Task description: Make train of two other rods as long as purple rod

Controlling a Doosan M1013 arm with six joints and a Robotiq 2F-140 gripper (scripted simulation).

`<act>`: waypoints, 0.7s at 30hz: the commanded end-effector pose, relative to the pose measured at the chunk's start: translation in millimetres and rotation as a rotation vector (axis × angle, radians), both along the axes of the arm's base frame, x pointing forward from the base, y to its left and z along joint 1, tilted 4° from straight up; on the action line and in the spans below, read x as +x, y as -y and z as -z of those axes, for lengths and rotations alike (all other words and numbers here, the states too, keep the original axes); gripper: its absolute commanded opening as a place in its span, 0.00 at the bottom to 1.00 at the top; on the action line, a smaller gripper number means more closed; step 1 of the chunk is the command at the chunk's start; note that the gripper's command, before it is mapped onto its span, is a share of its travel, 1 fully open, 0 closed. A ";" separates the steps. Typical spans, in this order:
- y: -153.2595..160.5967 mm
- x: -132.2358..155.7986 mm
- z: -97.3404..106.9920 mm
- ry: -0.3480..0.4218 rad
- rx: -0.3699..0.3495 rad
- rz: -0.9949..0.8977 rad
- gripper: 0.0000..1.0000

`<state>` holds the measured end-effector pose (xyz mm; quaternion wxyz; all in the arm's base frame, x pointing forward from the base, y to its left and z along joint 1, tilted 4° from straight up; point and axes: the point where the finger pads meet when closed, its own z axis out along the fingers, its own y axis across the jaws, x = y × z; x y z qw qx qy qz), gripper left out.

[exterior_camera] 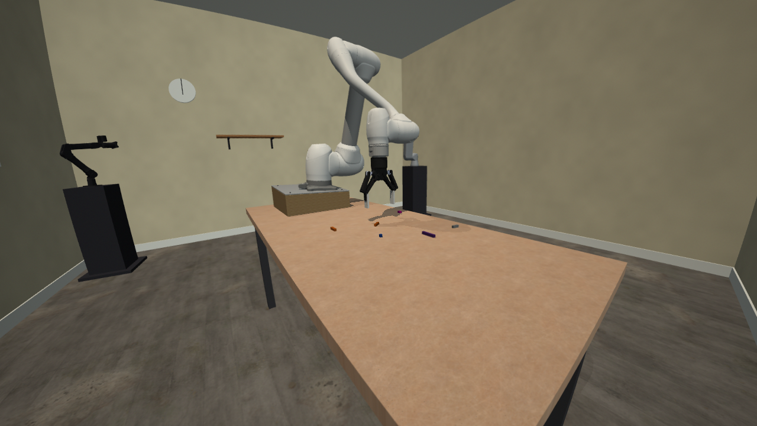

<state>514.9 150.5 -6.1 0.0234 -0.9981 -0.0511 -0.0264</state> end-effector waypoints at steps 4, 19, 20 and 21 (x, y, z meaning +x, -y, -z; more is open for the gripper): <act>29.6 65.1 -2.5 0.000 0.001 -0.001 1.00; 59.2 113.2 -2.9 0.000 0.001 -0.001 1.00; 59.2 113.2 -2.9 0.000 0.001 -0.001 1.00; 59.2 113.2 -2.9 0.000 0.001 -0.001 1.00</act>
